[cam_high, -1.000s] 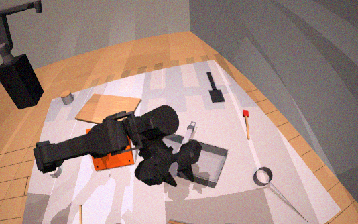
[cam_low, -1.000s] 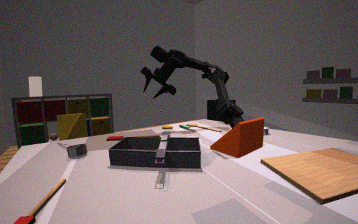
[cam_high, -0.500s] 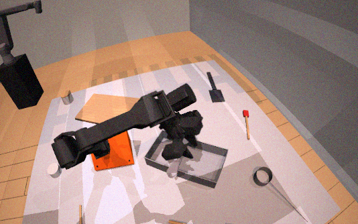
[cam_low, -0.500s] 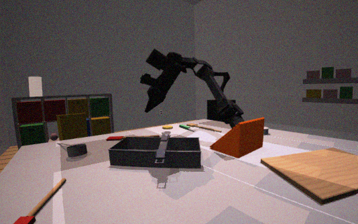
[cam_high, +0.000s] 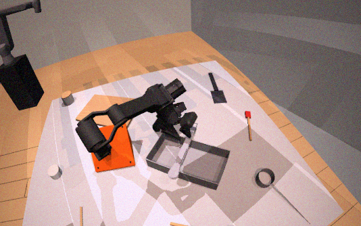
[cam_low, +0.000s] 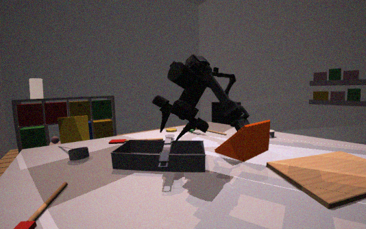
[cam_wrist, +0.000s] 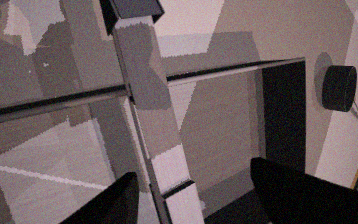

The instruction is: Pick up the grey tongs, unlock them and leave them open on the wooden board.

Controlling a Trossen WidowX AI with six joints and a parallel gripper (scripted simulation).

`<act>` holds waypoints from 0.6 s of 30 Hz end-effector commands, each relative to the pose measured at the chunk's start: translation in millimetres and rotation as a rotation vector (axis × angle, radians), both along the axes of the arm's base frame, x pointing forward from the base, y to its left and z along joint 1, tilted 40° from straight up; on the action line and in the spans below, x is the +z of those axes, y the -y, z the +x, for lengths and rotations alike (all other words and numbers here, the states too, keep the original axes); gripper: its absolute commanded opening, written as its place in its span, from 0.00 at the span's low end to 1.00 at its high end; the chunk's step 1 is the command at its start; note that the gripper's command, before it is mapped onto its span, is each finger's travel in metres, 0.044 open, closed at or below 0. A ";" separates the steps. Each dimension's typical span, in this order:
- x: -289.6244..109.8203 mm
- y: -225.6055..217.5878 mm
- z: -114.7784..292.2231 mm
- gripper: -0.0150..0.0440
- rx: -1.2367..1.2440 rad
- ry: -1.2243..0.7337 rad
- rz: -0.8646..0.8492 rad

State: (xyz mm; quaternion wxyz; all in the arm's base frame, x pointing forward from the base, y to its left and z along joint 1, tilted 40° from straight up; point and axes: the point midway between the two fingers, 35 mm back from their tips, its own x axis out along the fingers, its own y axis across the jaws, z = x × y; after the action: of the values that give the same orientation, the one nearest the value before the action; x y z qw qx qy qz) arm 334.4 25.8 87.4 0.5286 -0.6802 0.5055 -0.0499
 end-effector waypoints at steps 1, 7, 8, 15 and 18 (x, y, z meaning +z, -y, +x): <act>-9.7 -2.4 -2.1 0.69 0.047 -0.083 -0.049; -10.0 -1.6 -11.0 0.69 0.046 -0.084 -0.048; -10.0 -1.5 -11.8 0.69 0.046 -0.084 -0.048; -11.0 -0.5 -10.9 0.69 0.046 -0.085 -0.047; -13.3 1.8 -8.7 0.69 0.045 -0.086 -0.046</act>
State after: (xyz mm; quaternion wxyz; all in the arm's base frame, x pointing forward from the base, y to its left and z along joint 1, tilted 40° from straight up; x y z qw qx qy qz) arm 324.6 25.6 76.2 0.4928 -0.7046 0.5100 -0.0228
